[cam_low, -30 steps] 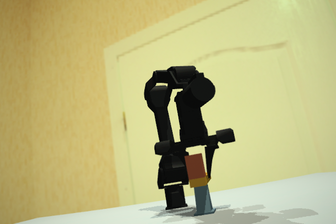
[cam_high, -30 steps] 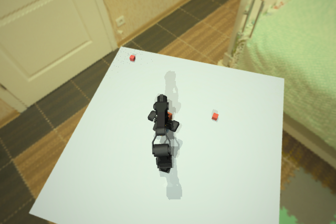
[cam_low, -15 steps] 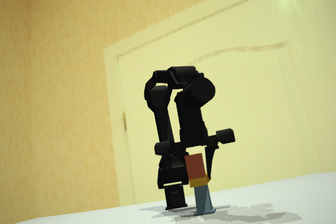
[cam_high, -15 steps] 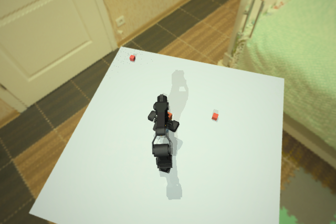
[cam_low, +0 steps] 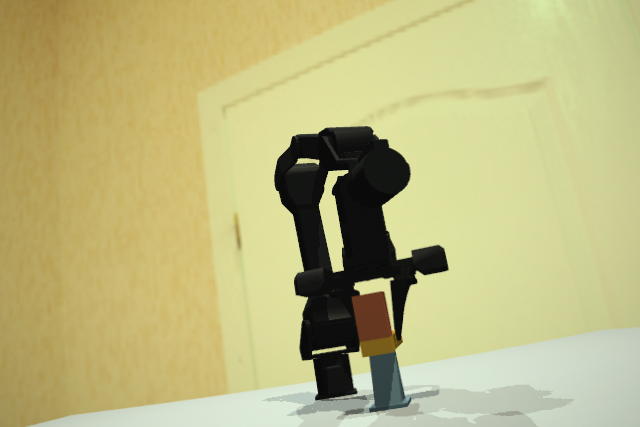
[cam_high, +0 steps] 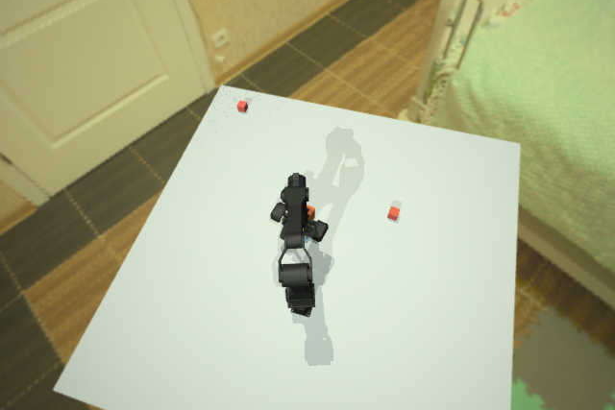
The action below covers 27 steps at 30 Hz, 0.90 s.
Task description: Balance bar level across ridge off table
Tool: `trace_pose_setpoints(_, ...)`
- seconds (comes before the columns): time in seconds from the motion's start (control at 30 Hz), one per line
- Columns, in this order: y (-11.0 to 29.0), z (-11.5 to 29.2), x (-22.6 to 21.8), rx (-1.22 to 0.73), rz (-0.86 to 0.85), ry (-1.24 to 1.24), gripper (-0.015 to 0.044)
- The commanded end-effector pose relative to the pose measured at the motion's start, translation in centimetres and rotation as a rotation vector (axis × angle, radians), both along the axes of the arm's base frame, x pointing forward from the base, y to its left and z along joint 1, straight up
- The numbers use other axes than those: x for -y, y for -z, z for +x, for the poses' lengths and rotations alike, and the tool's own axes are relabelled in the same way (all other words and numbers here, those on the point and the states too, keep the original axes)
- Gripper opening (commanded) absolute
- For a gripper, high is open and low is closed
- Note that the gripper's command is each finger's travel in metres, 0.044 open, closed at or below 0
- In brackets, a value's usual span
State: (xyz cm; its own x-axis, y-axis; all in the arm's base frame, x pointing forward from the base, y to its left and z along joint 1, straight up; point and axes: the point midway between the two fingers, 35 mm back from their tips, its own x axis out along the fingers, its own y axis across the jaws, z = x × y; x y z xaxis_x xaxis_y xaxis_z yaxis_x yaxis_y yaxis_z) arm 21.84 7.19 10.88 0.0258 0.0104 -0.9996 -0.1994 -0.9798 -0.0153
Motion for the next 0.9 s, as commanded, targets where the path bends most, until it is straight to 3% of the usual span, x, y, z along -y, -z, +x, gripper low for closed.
trace_pose_setpoints(0.0, 0.24, -0.1, 0.06, -0.004, -0.003, -0.003, 0.0)
trace_pose_setpoints(0.87, 0.46, -0.16, 0.06, -0.004, -0.003, -0.003, 0.0)
